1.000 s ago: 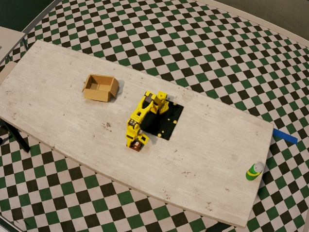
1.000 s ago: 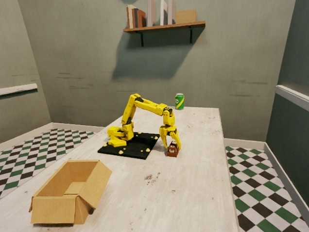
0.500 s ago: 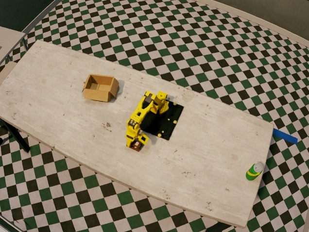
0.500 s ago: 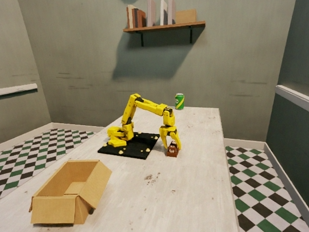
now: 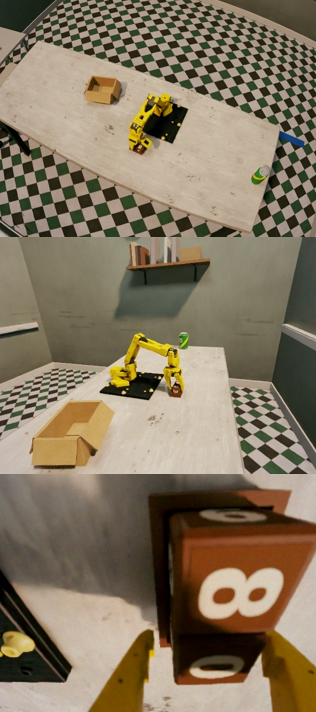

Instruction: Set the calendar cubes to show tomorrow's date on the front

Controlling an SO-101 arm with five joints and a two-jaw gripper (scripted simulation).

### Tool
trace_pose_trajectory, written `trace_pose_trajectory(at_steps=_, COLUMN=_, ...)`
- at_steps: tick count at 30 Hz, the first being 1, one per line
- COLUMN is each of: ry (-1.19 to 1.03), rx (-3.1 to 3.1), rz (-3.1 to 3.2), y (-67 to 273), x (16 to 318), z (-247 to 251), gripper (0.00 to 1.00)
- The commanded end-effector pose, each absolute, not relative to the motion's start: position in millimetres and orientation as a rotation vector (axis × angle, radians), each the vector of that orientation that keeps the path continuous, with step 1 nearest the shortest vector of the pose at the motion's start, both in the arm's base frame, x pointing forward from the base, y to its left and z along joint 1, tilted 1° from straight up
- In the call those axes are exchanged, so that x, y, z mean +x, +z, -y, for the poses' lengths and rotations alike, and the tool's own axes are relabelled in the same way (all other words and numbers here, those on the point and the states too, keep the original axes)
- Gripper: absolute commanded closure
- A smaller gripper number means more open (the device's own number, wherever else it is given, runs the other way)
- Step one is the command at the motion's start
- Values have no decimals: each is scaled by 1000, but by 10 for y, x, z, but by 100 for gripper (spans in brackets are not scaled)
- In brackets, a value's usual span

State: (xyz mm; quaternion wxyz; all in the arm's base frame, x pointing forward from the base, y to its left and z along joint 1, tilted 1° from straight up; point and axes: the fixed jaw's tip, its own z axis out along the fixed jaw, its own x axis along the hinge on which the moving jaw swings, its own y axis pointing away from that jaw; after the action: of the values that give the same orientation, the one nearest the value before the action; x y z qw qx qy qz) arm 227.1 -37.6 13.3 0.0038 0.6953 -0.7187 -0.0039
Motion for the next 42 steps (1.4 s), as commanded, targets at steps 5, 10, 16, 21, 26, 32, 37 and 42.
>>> trace_pose_trajectory(at_steps=5, ry=-26, rx=2165, rz=2259, y=121, x=2300, z=381, gripper=76)
trace_pose_trajectory(at_steps=10, ry=-26, rx=2165, rz=2259, y=120, x=2311, z=381, gripper=77)
trace_pose_trajectory(at_steps=16, ry=-26, rx=2165, rz=2259, y=119, x=2325, z=381, gripper=79)
trace_pose_trajectory(at_steps=21, ry=-26, rx=2165, rz=2259, y=119, x=2329, z=381, gripper=80)
trace_pose_trajectory(at_steps=26, ry=-26, rx=2165, rz=2259, y=119, x=2329, z=381, gripper=80)
trace_pose_trajectory(at_steps=32, ry=-26, rx=2165, rz=2259, y=119, x=2329, z=382, gripper=81)
trace_pose_trajectory(at_steps=37, ry=-26, rx=2165, rz=2259, y=119, x=2329, z=382, gripper=85)
trace_pose_trajectory(at_steps=42, ry=-26, rx=2165, rz=2259, y=119, x=2329, z=382, gripper=90)
